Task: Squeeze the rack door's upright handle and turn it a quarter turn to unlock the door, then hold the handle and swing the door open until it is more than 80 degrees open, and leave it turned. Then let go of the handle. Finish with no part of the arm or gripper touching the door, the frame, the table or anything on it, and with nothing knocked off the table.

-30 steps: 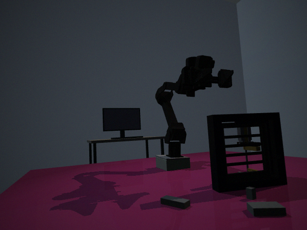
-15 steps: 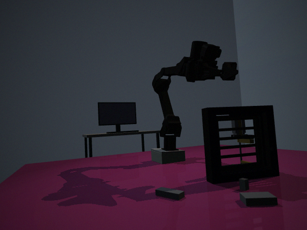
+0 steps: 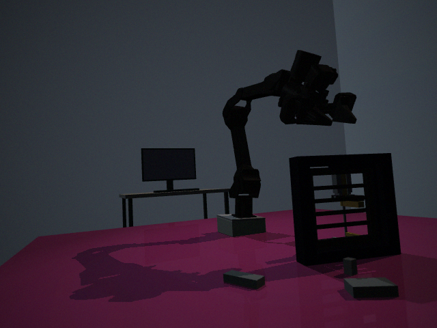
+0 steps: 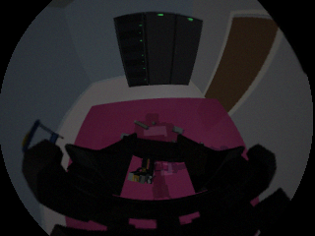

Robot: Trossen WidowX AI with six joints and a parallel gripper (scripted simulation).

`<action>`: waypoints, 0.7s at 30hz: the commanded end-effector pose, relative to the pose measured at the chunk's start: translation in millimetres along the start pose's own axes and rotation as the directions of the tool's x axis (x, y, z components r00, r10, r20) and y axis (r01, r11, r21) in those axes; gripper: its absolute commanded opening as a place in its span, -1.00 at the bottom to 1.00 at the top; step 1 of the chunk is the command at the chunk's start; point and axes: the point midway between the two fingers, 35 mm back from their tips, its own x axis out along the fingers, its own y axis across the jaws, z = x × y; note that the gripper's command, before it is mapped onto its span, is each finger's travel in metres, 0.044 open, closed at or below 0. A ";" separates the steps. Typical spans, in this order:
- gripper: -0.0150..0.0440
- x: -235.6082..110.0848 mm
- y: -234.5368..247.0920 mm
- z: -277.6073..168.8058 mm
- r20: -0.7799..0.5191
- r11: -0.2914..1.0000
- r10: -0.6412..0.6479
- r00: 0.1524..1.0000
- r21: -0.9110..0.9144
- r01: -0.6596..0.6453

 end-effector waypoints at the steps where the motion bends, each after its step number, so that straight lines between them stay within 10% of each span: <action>1: 0.53 4.4 5.4 -3.3 -0.072 1.000 0.000 0.997 0.012 0.001; 21: 0.53 10.9 28.2 -35.3 -0.475 0.997 -0.034 0.879 0.043 0.062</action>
